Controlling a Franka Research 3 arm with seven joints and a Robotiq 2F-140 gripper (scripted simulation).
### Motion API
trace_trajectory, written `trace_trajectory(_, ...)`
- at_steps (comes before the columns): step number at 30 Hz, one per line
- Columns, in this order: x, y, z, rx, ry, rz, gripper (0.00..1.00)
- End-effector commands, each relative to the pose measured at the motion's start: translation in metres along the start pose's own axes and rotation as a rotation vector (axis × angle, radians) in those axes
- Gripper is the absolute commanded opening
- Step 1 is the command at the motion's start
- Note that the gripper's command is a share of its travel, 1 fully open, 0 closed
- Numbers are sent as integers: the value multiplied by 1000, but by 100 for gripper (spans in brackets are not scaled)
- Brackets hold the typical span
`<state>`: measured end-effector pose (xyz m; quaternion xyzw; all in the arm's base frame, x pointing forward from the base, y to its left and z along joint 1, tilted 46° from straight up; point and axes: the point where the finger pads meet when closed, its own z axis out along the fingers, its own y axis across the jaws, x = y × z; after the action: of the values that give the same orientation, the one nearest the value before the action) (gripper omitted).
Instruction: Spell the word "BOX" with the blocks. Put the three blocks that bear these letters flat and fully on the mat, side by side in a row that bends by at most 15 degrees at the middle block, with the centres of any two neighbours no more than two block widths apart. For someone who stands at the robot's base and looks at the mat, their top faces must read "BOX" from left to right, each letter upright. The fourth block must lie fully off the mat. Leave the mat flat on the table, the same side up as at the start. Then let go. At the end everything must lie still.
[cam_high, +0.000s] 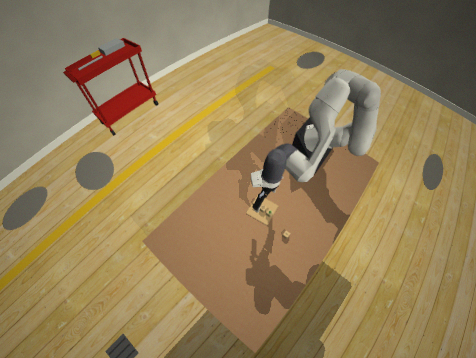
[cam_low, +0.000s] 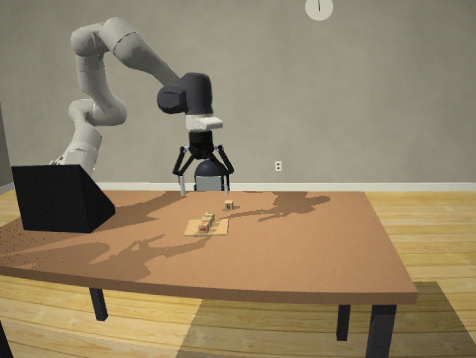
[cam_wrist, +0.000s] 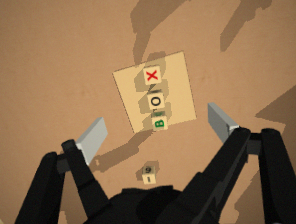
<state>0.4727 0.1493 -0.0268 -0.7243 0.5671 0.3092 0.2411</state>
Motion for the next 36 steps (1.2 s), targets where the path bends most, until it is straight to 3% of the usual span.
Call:
trace_trajectory(1,0,0,-1,0,-2,-2,100)
trace_trajectory(13,0,0,-18,0,-2,-2,100)
trace_trajectory(26,0,0,-68,0,-2,-2,100)
trace_trajectory(36,0,0,-72,0,-2,-2,100)
